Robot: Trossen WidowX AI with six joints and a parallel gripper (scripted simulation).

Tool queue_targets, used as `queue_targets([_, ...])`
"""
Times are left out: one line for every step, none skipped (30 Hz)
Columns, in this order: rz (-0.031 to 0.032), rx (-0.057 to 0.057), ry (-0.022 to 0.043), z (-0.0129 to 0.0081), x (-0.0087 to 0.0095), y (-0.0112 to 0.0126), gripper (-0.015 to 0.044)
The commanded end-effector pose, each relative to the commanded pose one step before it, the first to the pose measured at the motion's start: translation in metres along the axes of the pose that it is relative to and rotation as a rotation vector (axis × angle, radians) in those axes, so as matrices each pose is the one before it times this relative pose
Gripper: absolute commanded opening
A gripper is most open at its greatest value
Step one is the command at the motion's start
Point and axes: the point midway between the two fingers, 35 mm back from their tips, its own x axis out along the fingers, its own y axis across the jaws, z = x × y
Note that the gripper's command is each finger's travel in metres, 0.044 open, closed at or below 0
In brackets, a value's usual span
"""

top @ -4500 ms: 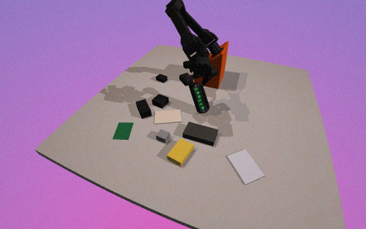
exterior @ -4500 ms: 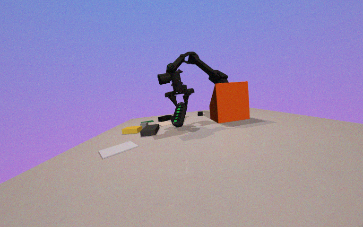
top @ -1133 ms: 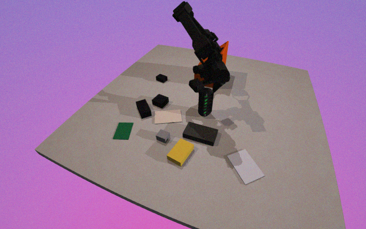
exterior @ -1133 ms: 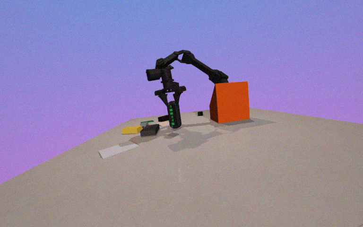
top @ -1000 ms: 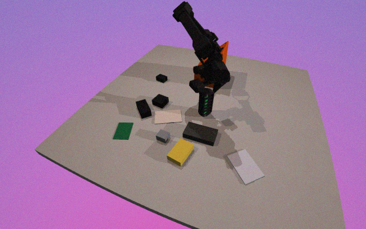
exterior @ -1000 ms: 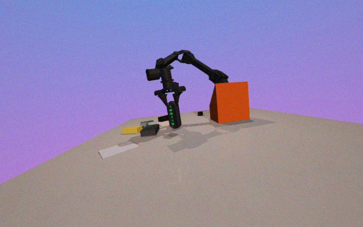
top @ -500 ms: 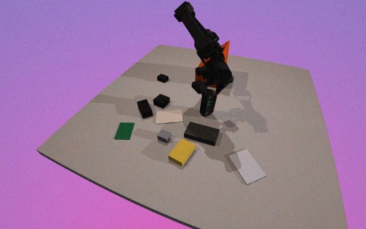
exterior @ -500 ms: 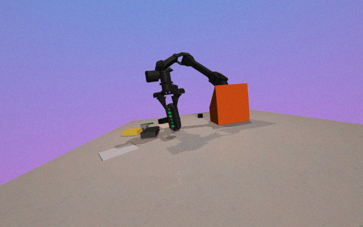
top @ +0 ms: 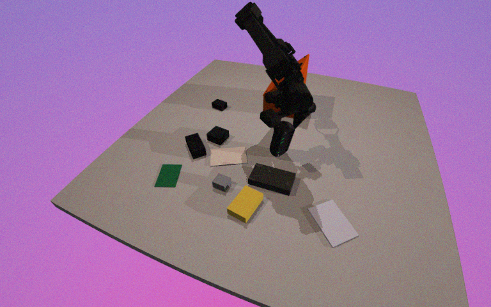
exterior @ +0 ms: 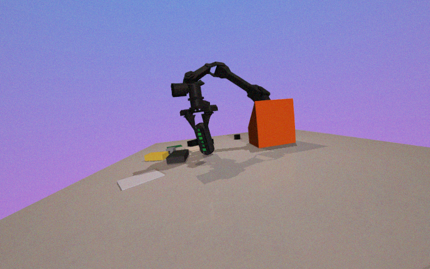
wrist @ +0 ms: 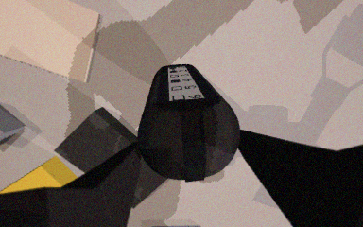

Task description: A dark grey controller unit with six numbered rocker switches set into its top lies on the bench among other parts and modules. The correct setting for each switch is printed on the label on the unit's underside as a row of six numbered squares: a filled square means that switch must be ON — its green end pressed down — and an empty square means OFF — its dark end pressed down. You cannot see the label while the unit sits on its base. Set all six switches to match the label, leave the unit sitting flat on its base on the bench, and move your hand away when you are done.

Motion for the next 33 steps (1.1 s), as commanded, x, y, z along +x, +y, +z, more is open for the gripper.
queue_targets([-0.01075, 0.0008, 0.00322, -0.00185, 0.00475, -0.00060, 0.0338])
queue_targets([0.00001, 0.0000, 0.00240, -0.00073, 0.00014, 0.00000, 0.0338])
queue_targets([0.00001, 0.0000, 0.00242, -0.00073, 0.00014, 0.00000, 0.0338])
queue_targets([0.00001, 0.0000, 0.00244, -0.00073, 0.00015, 0.00000, 0.0338])
queue_targets([0.00001, 0.0000, 0.00244, -0.00073, 0.00015, 0.00000, 0.0338])
queue_targets([0.00001, 0.0000, 0.00244, -0.00073, 0.00015, 0.00000, 0.0338])
queue_targets([0.00001, 0.0000, 0.00243, -0.00072, 0.00016, 0.00000, 0.0338])
queue_targets([0.00001, 0.0000, 0.00243, -0.00072, 0.00017, 0.00000, 0.0338])
queue_targets([0.00001, 0.0000, 0.00243, -0.00072, 0.00017, 0.00000, 0.0338])
queue_targets([0.00001, 0.0000, 0.00241, -0.00072, 0.00018, 0.00000, 0.0338])
queue_targets([0.00001, 0.0000, 0.00241, -0.00072, 0.00018, 0.00000, 0.0338])
queue_targets([0.00001, 0.0000, 0.00240, -0.00072, 0.00018, 0.00000, 0.0338])
queue_targets([0.00001, 0.0000, 0.00240, -0.00071, 0.00019, 0.00000, 0.0338])
queue_targets([0.00001, 0.0000, 0.00240, -0.00071, 0.00020, 0.00000, 0.0338])
queue_targets([0.00001, 0.0000, 0.00240, -0.00071, 0.00020, 0.00000, 0.0338])
queue_targets([0.00001, 0.0000, 0.00241, -0.00071, 0.00021, 0.00000, 0.0338])
queue_targets([0.00001, 0.0000, 0.00242, -0.00071, 0.00021, 0.00000, 0.0338])
queue_targets([0.00001, 0.0000, 0.00242, -0.00071, 0.00022, 0.00000, 0.0338])
queue_targets([0.00001, 0.0000, 0.00242, -0.00070, 0.00022, 0.00000, 0.0338])
queue_targets([0.00001, 0.0000, 0.00242, -0.00070, 0.00023, 0.00000, 0.0338])
queue_targets([0.00001, 0.0000, 0.00168, -0.00076, 0.00024, 0.00000, 0.0338])
queue_targets([0.00001, 0.0000, 0.00075, -0.00066, 0.00021, 0.00000, 0.0338])
queue_targets([0.00001, 0.0000, 0.00044, -0.00071, 0.00022, 0.00000, 0.0338])
queue_targets([0.00001, 0.0000, 0.00027, -0.00077, 0.00025, 0.00001, 0.0338])
queue_targets([0.00001, 0.0000, 0.00016, -0.00078, 0.00026, 0.00001, 0.0338])
queue_targets([0.00001, 0.0000, 0.00010, -0.00077, 0.00026, 0.00001, 0.0338])
queue_targets([0.00001, 0.0000, 0.00007, -0.00077, 0.00026, 0.00000, 0.0338])
queue_targets([0.00001, 0.0000, 0.00005, -0.00076, 0.00025, 0.00000, 0.0338])
queue_targets([0.00001, 0.0000, 0.00004, -0.00076, 0.00026, 0.00000, 0.0338])
queue_targets([0.00001, 0.0000, 0.00003, -0.00075, 0.00027, 0.00000, 0.0338])
queue_targets([0.00001, 0.0000, 0.00003, -0.00075, 0.00027, 0.00000, 0.0338])
queue_targets([0.00001, 0.0000, 0.00003, -0.00074, 0.00028, 0.00000, 0.0338])
queue_targets([0.00001, 0.0000, 0.00003, -0.00074, 0.00028, 0.00001, 0.0338])
